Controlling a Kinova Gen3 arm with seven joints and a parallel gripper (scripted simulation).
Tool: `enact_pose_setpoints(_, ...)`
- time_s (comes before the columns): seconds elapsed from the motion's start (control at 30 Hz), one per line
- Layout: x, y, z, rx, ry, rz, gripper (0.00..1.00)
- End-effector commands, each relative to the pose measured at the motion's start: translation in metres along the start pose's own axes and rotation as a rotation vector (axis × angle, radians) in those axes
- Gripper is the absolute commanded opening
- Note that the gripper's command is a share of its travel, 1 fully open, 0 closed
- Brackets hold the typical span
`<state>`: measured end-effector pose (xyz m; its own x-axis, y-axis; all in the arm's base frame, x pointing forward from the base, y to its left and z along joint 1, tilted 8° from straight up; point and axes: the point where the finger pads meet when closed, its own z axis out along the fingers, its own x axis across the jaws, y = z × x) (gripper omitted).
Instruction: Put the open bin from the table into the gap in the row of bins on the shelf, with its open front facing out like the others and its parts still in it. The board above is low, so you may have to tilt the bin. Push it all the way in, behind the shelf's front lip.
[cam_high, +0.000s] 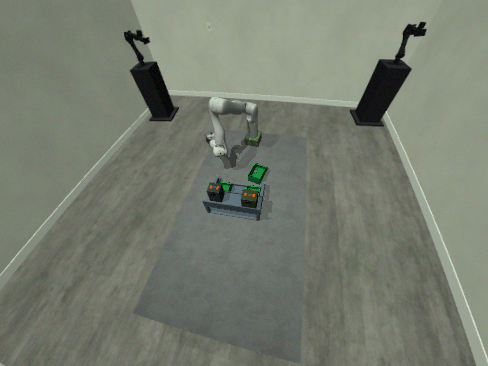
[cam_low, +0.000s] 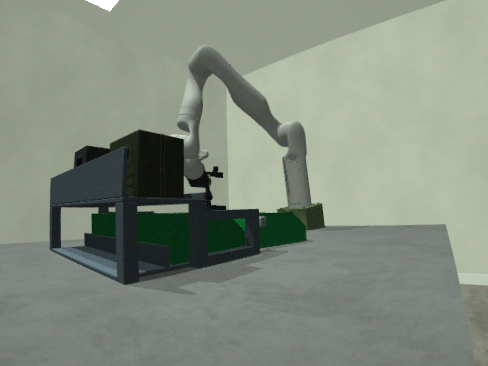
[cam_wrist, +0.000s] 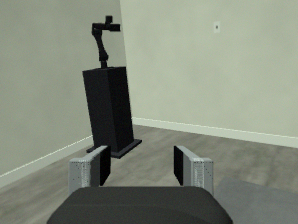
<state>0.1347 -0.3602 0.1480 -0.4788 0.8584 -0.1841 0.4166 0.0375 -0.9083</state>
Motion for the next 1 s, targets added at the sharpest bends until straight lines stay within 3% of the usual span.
enact_pose_setpoints(0.0,0.0,-0.001,0.0,0.0,0.0,0.001,1.0)
enact_pose_setpoints(0.97,0.004,0.01,-0.012,-0.045,-0.003,0.041,1.0)
